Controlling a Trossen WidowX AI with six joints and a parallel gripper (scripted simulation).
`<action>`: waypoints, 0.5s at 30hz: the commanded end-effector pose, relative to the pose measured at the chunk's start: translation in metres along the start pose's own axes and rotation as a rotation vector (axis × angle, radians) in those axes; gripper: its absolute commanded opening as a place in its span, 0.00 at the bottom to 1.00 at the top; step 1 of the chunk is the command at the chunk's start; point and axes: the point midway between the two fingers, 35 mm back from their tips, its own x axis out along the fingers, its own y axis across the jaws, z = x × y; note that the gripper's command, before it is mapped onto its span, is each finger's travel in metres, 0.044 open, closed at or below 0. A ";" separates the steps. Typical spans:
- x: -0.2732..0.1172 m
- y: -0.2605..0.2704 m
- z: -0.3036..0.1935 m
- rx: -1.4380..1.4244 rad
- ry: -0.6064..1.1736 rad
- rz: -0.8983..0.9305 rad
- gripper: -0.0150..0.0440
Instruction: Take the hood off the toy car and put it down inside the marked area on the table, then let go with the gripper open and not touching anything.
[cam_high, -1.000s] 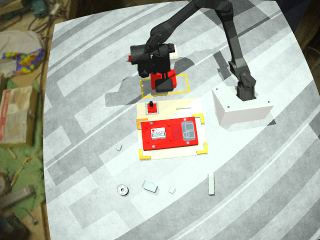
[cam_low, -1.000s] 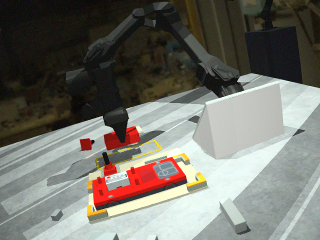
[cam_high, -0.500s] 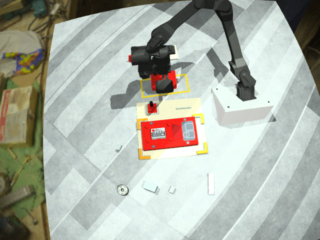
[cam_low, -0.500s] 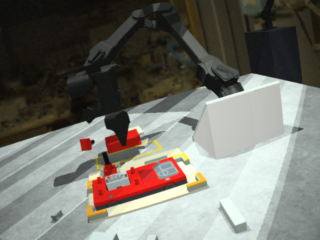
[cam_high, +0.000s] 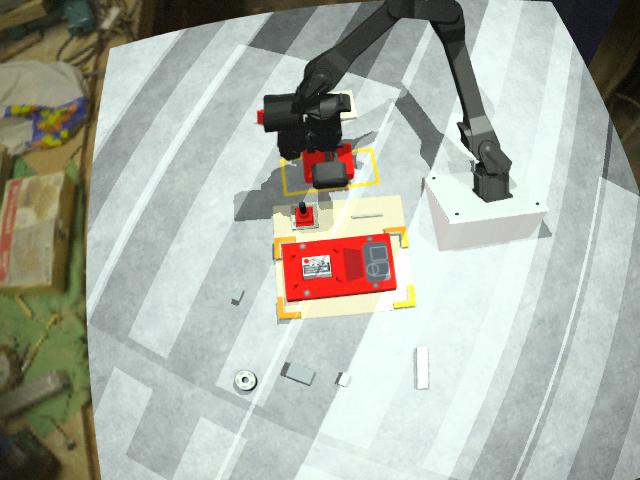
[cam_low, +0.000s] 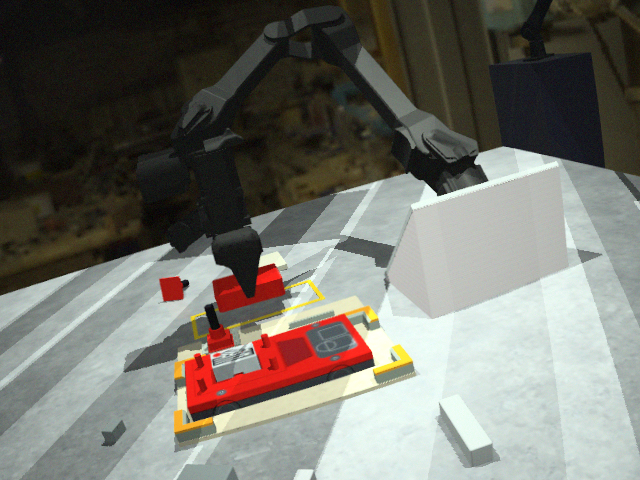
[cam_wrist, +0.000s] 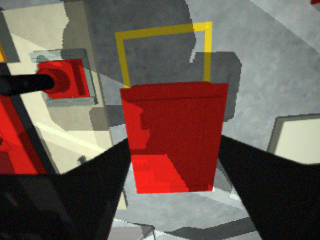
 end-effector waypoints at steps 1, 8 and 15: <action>0.002 0.001 -0.001 -0.009 0.002 -0.003 0.25; 0.005 0.001 -0.001 -0.009 0.002 -0.003 0.25; 0.008 0.001 -0.001 -0.009 0.002 -0.004 0.25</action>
